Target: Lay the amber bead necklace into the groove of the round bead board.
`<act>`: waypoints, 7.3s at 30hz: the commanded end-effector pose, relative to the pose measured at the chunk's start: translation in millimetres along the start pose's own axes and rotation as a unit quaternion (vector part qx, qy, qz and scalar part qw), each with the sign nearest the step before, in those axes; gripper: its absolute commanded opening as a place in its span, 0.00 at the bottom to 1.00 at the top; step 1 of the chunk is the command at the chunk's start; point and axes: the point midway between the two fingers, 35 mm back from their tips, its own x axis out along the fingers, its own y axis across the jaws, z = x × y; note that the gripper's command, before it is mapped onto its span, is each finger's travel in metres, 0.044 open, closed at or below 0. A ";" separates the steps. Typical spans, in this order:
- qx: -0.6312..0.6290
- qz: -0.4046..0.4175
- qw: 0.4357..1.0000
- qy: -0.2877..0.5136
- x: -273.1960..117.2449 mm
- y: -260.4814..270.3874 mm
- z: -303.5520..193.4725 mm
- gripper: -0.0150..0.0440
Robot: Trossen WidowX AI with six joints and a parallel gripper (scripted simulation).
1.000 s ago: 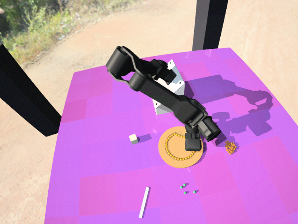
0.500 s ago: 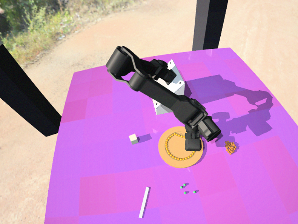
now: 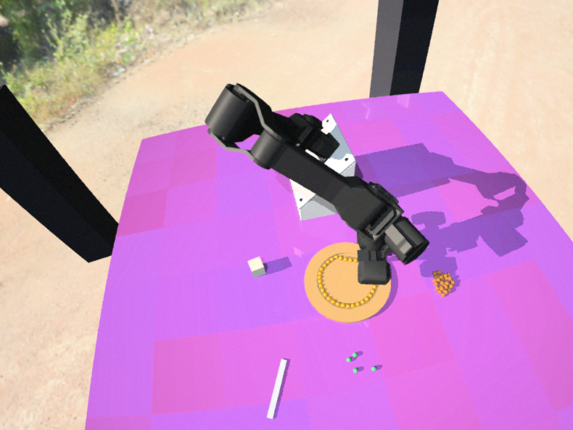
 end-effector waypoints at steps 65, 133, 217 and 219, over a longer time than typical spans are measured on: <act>-0.023 -0.003 1.000 -0.003 -20.1 -1.0 -10.8 0.46; -0.026 0.003 1.000 0.000 1.3 9.6 -11.3 0.25; -0.082 0.002 0.997 0.000 4.1 8.0 -22.8 0.46; -0.082 0.002 0.997 0.000 7.3 8.5 -23.1 0.46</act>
